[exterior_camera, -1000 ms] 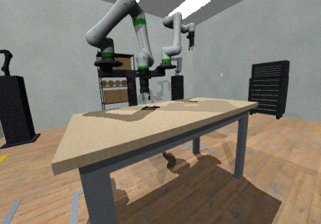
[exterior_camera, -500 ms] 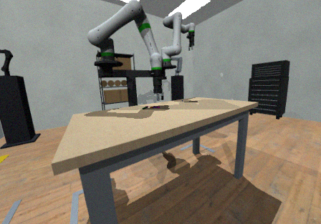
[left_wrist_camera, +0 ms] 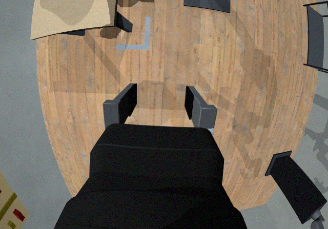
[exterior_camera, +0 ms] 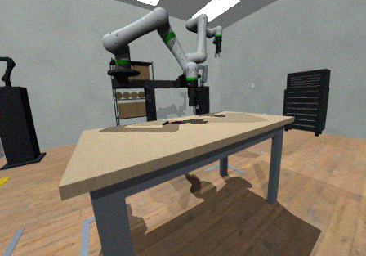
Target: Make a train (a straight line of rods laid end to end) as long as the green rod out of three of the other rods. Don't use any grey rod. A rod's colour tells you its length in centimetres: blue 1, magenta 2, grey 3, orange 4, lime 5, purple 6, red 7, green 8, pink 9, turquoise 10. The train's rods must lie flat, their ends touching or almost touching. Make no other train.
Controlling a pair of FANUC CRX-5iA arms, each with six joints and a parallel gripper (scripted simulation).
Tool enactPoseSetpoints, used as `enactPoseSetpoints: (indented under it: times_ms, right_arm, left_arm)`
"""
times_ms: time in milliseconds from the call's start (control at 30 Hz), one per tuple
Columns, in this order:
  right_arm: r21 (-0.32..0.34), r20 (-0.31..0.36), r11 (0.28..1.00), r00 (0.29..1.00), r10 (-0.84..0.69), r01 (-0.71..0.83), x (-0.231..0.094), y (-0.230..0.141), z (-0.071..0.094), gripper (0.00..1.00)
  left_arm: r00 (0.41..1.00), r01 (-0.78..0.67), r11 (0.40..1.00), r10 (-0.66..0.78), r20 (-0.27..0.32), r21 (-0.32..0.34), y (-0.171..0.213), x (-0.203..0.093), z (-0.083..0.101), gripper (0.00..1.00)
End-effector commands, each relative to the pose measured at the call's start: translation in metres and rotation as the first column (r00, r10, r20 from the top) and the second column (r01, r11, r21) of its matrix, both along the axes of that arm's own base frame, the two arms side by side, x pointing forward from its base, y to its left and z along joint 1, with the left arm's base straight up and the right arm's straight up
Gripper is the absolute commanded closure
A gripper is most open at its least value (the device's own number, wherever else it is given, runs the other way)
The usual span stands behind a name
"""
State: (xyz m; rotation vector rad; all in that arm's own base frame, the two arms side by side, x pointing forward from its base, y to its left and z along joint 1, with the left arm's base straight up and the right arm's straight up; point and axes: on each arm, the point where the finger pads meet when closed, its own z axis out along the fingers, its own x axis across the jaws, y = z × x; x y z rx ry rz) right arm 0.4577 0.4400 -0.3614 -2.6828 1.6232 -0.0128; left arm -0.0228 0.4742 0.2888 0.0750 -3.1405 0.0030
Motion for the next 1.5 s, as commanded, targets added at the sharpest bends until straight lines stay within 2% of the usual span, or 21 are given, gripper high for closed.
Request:
enactPoseSetpoints:
  times_ms: [0, 267, 333, 400, 467, 1467]
  right_arm:
    - [0.000, -0.008, 0.997, 0.997, 0.080, -0.080, -0.003, 0.043, 0.001, 0.00]
    - [0.000, -0.008, 0.977, 0.977, 0.214, -0.214, -0.019, 0.110, 0.007, 0.00]
    - [0.000, -0.008, 0.977, 0.977, 0.214, -0.214, -0.019, 0.110, 0.007, 0.00]
    - [0.000, -0.009, 0.961, 0.961, 0.276, -0.276, -0.030, 0.141, 0.011, 0.00]
    - [0.000, -0.009, 0.954, 0.954, 0.299, -0.299, -0.034, 0.153, 0.012, 0.00]
    - [0.000, -0.009, 0.953, 0.953, 0.304, -0.304, -0.035, 0.155, 0.013, 0.00]
  left_arm:
    - [1.000, 0.000, 1.000, 0.000, 0.000, 0.002, 0.000, 0.000, 0.001, 0.00]
    - [1.000, 0.000, 1.000, 0.000, 0.000, 0.002, 0.000, 0.000, 0.001, 0.00]
    - [1.000, 0.000, 1.000, 0.000, 0.000, 0.002, 0.000, 0.000, 0.001, 0.00]
    - [1.000, 0.000, 1.000, 0.000, 0.000, 0.002, 0.000, 0.000, 0.001, 0.00]
    - [1.000, 0.000, 1.000, 0.000, 0.000, 0.002, 0.000, 0.000, 0.001, 0.00]
    - [1.000, 0.000, 1.000, 0.000, 0.000, 0.002, 0.000, 0.000, 0.001, 0.00]
